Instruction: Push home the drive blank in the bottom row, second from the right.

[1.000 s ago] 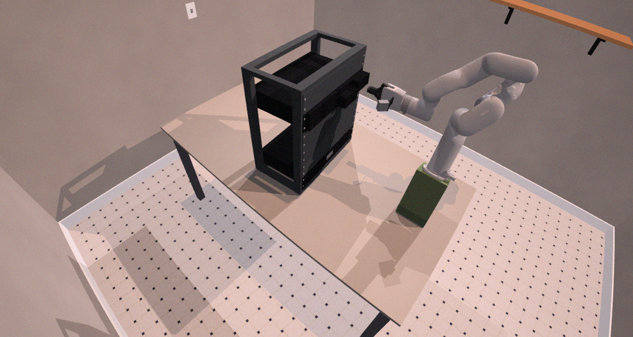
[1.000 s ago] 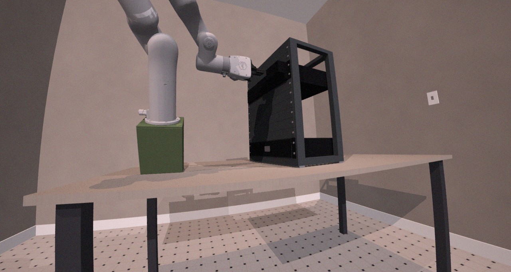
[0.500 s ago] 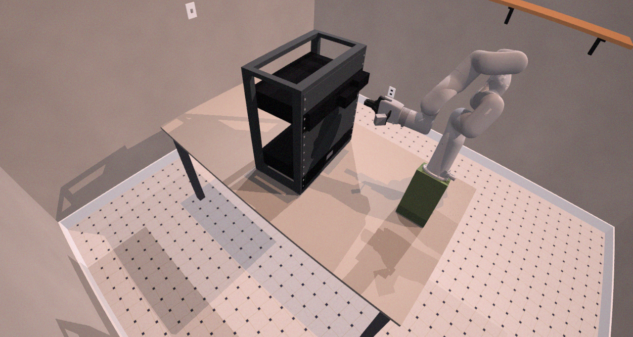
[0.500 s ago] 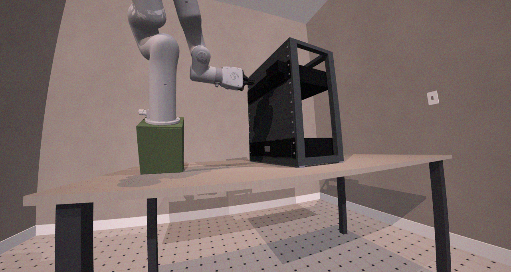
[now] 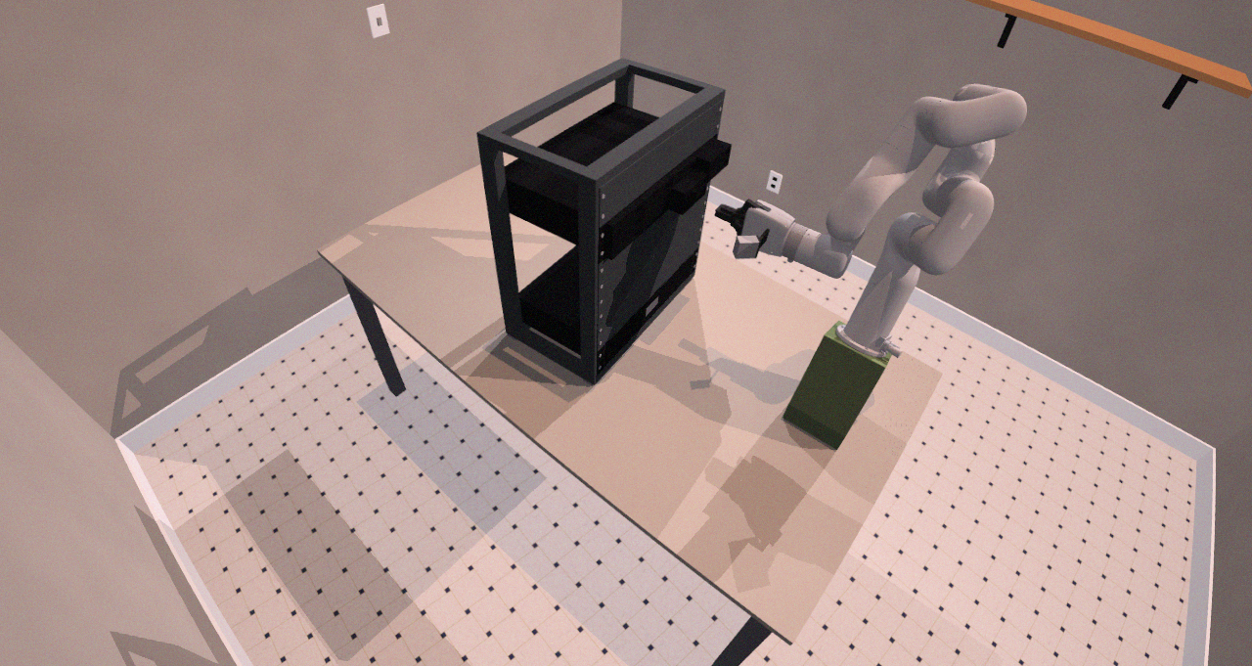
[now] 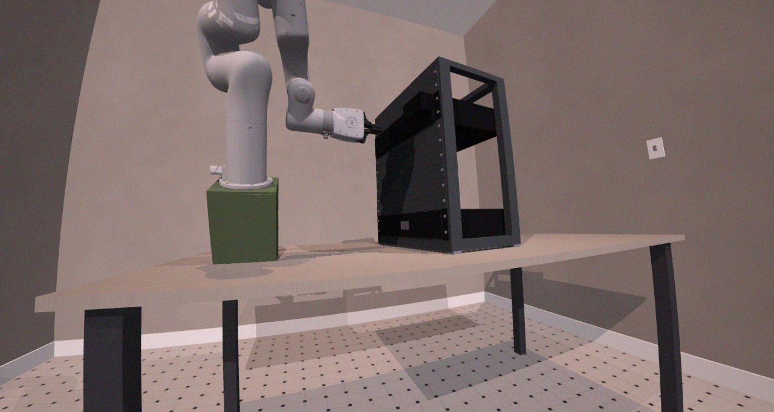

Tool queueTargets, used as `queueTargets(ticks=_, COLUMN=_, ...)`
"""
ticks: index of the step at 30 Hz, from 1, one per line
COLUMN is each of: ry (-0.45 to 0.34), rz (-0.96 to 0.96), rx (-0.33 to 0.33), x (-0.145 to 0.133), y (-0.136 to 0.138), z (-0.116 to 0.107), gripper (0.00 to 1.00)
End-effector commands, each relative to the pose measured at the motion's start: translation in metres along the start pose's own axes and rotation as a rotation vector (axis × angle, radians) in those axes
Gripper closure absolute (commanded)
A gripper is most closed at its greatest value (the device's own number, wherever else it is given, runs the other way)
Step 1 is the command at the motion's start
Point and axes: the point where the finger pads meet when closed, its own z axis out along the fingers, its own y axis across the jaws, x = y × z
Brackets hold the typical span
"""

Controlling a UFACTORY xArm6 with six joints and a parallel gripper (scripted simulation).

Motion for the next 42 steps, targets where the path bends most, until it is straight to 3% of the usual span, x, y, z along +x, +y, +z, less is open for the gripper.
queueTargets(ticks=1, ry=-0.002, rz=0.002, rx=-0.003, x=0.0, y=0.001, z=0.011, gripper=1.0)
queueTargets(ticks=3, ry=-0.002, rz=0.002, rx=-0.003, x=0.0, y=0.001, z=0.011, gripper=1.0)
queueTargets(ticks=12, ry=-0.002, rz=0.002, rx=-0.003, x=0.0, y=0.001, z=0.052, gripper=1.0)
queueTargets(ticks=42, ry=-0.002, rz=0.002, rx=-0.003, x=0.001, y=0.001, z=0.063, gripper=1.0)
